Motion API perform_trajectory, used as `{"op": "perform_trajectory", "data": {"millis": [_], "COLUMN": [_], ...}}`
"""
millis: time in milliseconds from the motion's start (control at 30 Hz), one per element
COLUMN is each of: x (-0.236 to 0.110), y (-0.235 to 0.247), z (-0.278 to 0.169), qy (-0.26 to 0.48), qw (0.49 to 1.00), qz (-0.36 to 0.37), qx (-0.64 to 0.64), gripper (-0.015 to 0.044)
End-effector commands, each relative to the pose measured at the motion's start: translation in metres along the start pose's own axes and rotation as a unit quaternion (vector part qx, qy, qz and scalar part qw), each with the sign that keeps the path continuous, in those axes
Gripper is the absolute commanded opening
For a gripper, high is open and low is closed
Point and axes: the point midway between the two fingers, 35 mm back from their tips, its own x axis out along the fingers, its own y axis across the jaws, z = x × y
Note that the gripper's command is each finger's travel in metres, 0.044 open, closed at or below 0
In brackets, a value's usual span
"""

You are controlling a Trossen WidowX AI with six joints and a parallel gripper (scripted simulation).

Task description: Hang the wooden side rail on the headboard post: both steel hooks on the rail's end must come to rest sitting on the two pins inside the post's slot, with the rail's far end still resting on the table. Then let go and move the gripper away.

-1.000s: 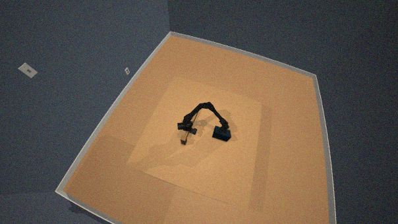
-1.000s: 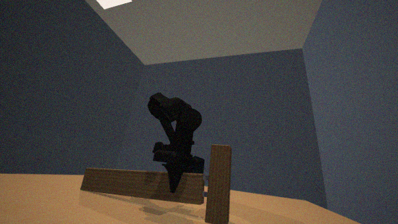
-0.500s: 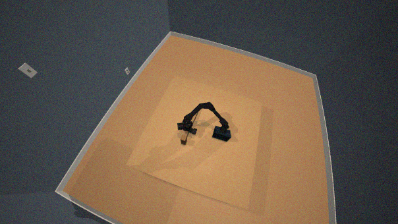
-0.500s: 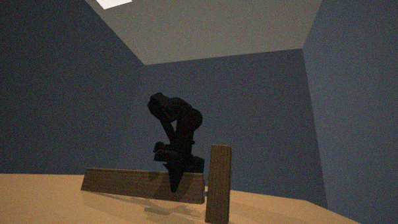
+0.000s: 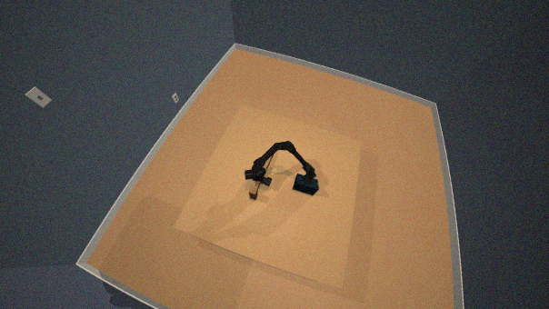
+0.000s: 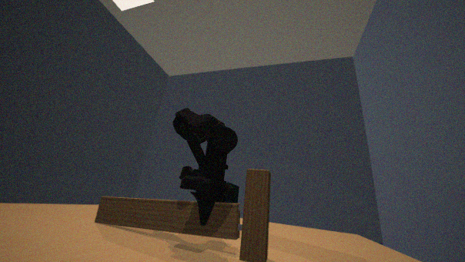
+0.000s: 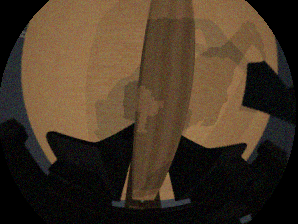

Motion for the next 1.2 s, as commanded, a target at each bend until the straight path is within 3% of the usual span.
{"op": "perform_trajectory", "data": {"millis": [0,1167], "x": [-0.0038,-0.0039], "y": [0.0009,0.0007], "z": [-0.0036,-0.0071], "qy": [0.003,0.003], "qw": [1.000,1.000], "qz": [0.004,0.004], "qx": [-0.001,-0.001], "gripper": [0.0000,0.0000]}}
